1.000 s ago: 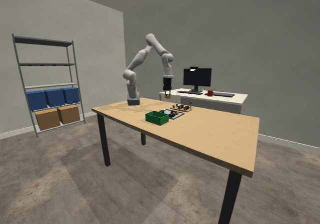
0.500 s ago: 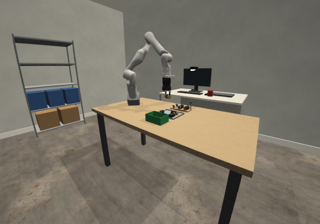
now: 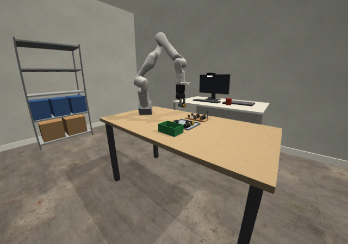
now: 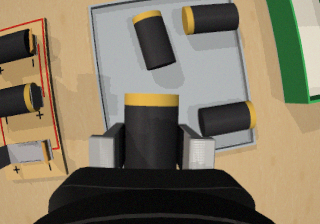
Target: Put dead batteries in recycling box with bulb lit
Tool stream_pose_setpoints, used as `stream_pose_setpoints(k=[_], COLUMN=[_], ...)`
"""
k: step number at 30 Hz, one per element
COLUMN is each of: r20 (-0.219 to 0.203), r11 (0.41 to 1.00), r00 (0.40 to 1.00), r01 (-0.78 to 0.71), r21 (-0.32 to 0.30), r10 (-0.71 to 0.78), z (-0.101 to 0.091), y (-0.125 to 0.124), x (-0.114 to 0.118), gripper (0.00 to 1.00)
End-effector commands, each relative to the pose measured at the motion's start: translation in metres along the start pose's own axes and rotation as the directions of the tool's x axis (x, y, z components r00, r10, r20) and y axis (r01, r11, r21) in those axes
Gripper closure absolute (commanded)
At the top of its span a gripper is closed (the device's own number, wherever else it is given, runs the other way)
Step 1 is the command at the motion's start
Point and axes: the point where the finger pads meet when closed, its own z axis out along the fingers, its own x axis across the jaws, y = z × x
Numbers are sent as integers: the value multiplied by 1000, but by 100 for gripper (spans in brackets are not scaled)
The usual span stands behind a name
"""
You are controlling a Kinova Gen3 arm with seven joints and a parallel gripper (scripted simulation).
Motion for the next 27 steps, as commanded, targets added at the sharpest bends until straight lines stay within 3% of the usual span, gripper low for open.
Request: stream_pose_setpoints(k=[1,12,27], r20=[13,14,13], r11=[999,962,817], r00=[999,962,817], r01=[49,274,576], r21=[-4,-1,3], r10=[-48,-274,-576], z=[-1,-1,-1], y=[1,1,1], x=[-2,-2,-2], gripper=[43,43,43])
